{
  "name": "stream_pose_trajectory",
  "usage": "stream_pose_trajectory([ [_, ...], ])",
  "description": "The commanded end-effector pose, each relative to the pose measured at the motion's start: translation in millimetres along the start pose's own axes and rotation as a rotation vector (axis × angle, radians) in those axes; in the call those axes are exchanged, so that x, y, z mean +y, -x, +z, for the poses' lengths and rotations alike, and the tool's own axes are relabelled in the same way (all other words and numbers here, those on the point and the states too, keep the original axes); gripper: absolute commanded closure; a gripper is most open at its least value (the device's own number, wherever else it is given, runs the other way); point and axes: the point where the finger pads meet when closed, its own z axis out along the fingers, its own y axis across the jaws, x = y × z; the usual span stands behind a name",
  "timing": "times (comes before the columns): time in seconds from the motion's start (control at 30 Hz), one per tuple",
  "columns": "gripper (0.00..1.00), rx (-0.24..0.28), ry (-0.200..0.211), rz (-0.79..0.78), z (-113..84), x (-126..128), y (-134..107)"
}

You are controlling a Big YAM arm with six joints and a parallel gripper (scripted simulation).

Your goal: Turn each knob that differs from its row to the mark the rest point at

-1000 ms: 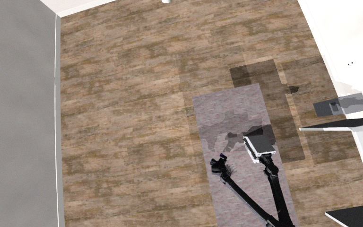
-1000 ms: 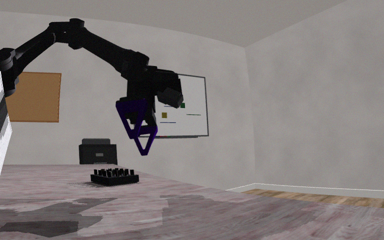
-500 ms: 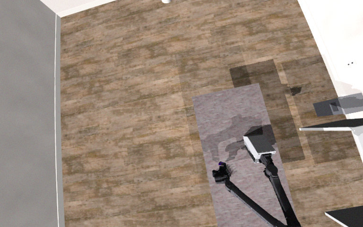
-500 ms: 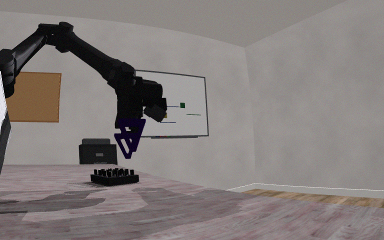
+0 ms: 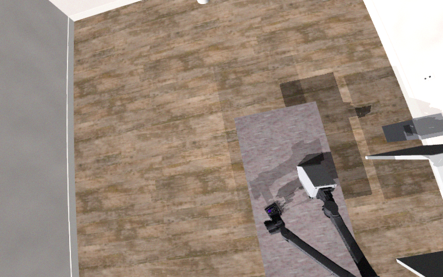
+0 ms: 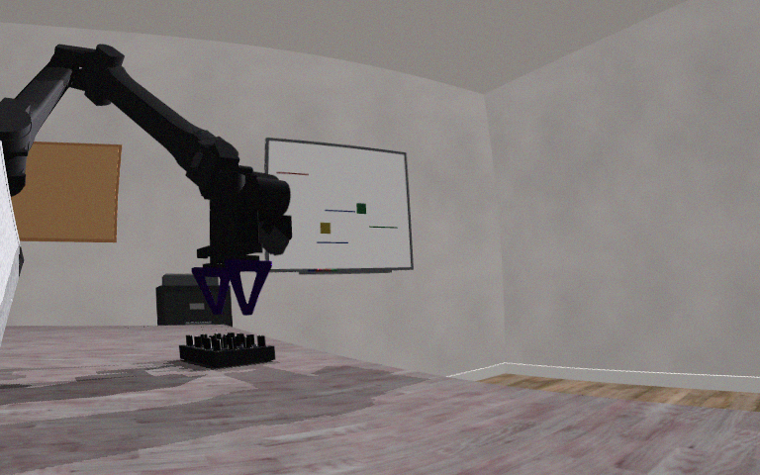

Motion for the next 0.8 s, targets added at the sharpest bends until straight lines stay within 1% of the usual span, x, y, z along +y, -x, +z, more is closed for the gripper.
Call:
stream_pose_trajectory([
  [0.0,0.00,-0.026,0.025,-0.141,-2.8,23,6],
  [0.07,0.00,-0.041,0.026,-0.159,-6.5,28,17],
  [0.1,0.00,-0.026,0.021,-0.125,-2.4,15,14],
  [0.13,0.00,-0.030,0.015,-0.104,-5.4,7,11],
  [0.17,0.00,-0.022,0.016,-0.097,-3.7,6,5],
  [0.3,0.00,-0.031,0.017,-0.115,-6.4,12,9],
  [0.77,0.00,-0.032,0.017,-0.110,-6.8,13,9],
])
